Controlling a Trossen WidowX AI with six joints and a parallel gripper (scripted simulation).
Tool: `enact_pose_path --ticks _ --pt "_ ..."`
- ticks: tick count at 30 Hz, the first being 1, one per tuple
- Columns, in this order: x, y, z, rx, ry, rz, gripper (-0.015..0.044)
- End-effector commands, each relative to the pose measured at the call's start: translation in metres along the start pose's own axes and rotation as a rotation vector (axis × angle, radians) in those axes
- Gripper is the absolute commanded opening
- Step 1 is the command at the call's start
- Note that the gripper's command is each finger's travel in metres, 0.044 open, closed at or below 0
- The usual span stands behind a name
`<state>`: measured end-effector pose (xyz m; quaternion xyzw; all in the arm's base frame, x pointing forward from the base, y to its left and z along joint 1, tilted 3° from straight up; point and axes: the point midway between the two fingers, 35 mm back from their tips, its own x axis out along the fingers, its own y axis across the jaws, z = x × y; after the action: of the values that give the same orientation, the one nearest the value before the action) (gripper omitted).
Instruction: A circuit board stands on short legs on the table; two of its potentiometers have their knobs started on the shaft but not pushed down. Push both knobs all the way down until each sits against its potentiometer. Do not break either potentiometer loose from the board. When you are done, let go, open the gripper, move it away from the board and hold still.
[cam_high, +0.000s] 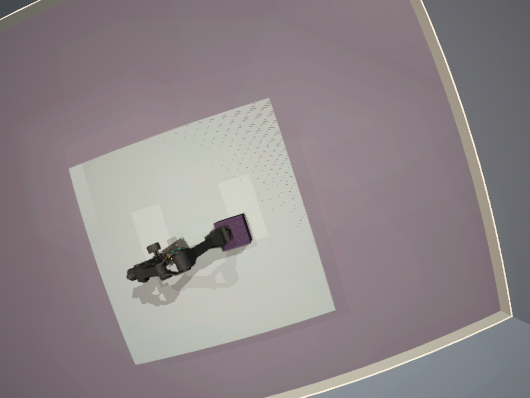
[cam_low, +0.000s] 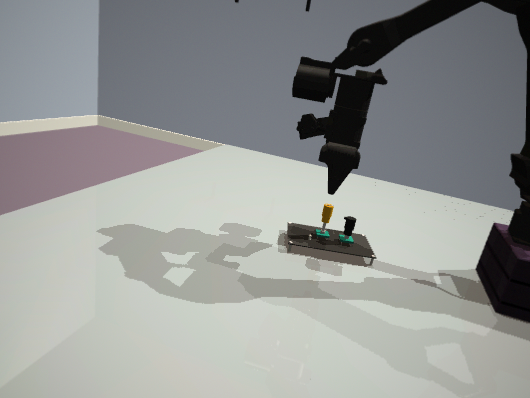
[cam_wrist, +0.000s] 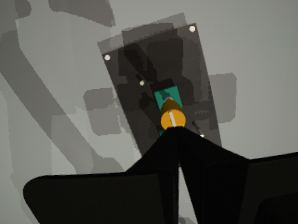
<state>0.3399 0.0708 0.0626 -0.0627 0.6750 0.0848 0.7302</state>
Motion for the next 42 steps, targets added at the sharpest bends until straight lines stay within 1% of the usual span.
enact_pose_path --ticks 1,8,42 --pt "0.008 -0.001 -0.001 -0.003 0.005 -0.004 0.0000" --pt "0.018 -0.001 -0.002 -0.003 0.005 -0.004 0.0000" --pt "0.023 -0.001 -0.002 -0.003 0.005 -0.004 0.0000"
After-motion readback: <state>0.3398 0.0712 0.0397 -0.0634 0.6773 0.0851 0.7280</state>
